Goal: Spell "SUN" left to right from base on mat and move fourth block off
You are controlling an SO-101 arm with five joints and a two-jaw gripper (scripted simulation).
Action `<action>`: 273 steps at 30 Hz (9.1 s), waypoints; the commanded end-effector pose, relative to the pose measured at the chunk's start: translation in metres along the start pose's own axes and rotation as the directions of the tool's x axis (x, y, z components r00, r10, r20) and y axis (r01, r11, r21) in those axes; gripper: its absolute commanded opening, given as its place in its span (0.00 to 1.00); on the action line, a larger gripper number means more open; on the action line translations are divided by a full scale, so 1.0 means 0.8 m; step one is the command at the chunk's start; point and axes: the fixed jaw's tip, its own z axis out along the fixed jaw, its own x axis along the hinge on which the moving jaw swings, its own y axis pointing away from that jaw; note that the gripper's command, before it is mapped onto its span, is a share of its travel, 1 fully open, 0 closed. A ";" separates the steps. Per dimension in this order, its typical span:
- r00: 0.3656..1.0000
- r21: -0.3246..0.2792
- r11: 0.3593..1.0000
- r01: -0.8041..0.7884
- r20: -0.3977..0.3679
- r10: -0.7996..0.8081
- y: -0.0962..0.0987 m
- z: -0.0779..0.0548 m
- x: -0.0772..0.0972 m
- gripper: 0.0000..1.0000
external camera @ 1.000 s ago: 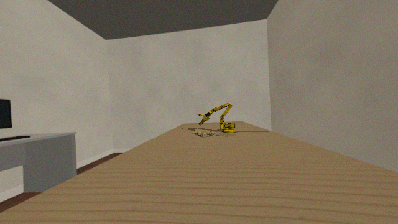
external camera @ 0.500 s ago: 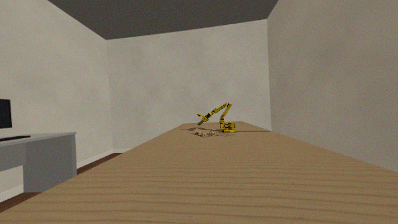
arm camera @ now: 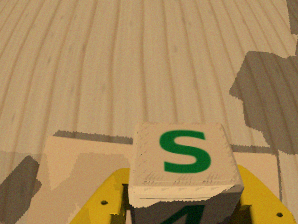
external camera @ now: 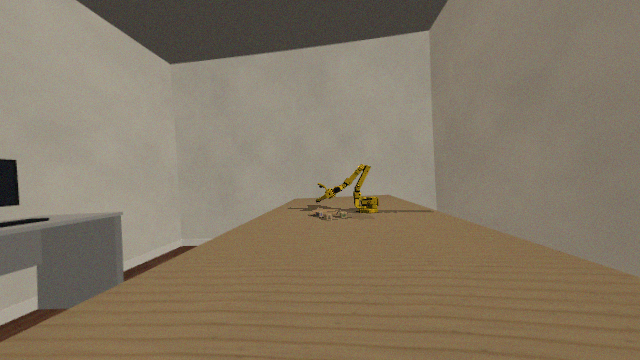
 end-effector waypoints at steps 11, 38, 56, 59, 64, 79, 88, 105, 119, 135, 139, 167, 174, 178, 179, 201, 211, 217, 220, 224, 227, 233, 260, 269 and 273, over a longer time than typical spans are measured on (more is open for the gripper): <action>0.987 -0.048 0.998 0.030 0.157 -0.023 0.016 -0.004 -0.022 0.00; 0.988 -0.047 0.998 0.040 0.150 -0.033 0.016 -0.003 -0.018 0.00; 0.988 -0.047 0.998 0.040 0.150 -0.033 0.016 -0.002 -0.015 0.00; 0.988 -0.047 0.998 0.040 0.150 -0.033 0.016 0.000 -0.012 0.00; 0.988 -0.047 0.998 0.040 0.150 -0.033 0.016 0.001 -0.011 0.00; 0.988 -0.047 0.998 0.040 0.150 -0.033 0.016 0.004 -0.004 0.00; 0.988 -0.047 0.998 0.040 0.150 -0.033 0.016 0.005 -0.003 0.00; 0.988 -0.047 0.998 0.040 0.150 -0.033 0.016 0.009 0.004 0.00; 0.988 -0.047 0.998 0.040 0.150 -0.033 0.016 0.012 0.010 0.00; 0.988 -0.047 0.998 0.040 0.150 -0.033 0.016 0.016 0.017 0.00; 0.988 -0.047 0.998 0.040 0.150 -0.033 0.016 0.017 0.019 0.00; 0.988 -0.047 0.998 0.040 0.150 -0.033 0.015 0.023 0.031 0.00; 0.988 -0.047 0.998 0.040 0.150 -0.033 0.015 0.024 0.032 0.00; 0.988 -0.047 0.998 0.040 0.150 -0.033 0.015 0.025 0.034 0.00; 0.988 -0.047 0.998 0.040 0.150 -0.033 0.015 0.025 0.034 0.00; 0.988 -0.047 0.998 0.040 0.150 -0.033 0.015 0.025 0.034 0.14; 0.988 -0.047 0.998 0.040 0.150 -0.033 0.015 0.025 0.034 0.17; 0.988 -0.047 0.998 0.040 0.150 -0.033 0.015 0.025 0.034 0.24; 0.988 -0.047 0.998 0.040 0.150 -0.033 0.015 0.025 0.034 0.25; 0.988 -0.047 0.998 0.040 0.150 -0.033 0.015 0.025 0.034 0.29; 0.988 -0.047 0.998 0.040 0.150 -0.033 0.015 0.025 0.034 0.32; 0.988 -0.047 0.998 0.040 0.150 -0.033 0.015 0.025 0.034 0.33; 0.582 -0.205 0.579 -0.789 0.056 0.812 0.015 -0.015 0.030 0.33; 0.583 -0.193 0.580 -0.791 0.048 0.811 0.014 -0.020 0.033 0.33; 0.583 -0.193 0.580 -0.791 0.048 0.811 0.014 -0.020 0.033 0.33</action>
